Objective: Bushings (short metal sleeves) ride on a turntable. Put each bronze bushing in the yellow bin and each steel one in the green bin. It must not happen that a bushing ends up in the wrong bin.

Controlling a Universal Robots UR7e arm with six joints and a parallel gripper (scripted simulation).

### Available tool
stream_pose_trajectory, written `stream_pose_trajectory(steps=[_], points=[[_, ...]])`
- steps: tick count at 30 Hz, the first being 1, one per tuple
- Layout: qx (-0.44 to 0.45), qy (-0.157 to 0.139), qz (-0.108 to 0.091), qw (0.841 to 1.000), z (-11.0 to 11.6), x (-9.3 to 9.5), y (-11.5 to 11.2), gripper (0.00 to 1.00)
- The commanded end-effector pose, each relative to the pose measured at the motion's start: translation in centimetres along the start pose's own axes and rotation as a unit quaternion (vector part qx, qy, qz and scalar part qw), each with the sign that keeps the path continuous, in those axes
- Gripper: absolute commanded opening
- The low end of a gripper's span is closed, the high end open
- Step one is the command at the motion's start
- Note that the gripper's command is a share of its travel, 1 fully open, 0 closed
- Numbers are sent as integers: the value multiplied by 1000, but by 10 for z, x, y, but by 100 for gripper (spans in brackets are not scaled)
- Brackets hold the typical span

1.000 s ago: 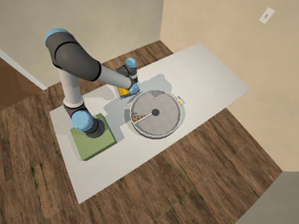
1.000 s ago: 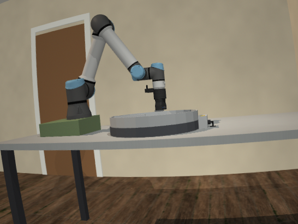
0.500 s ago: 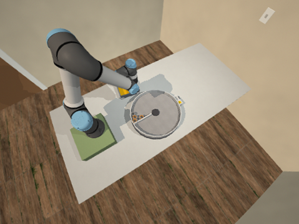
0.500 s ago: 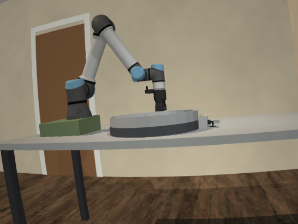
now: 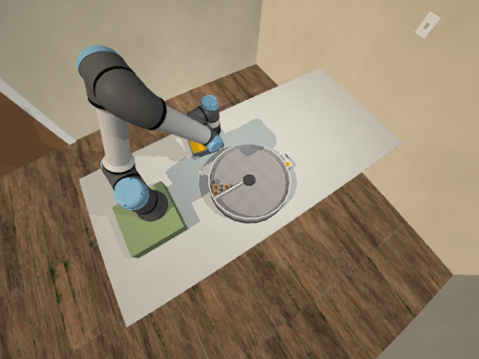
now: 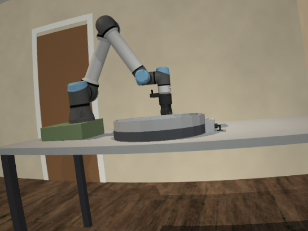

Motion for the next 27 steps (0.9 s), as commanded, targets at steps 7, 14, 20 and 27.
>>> stream_pose_trajectory(steps=[7,14,20,27], points=[[0,-1,1,1000,0,0,0,0],[0,-1,1,1000,0,0,0,42],[0,-1,1,1000,0,0,0,42],[0,-1,1,1000,0,0,0,42]])
Point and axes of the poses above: the point where the finger pads meet when closed, its own x axis out along the fingers, its own y axis across the jaws, z = x × y, the point moved 7 cm from there along -x, back along the fingers, and after that the axes turned 14 degrees about x, right-handed, at the moved point
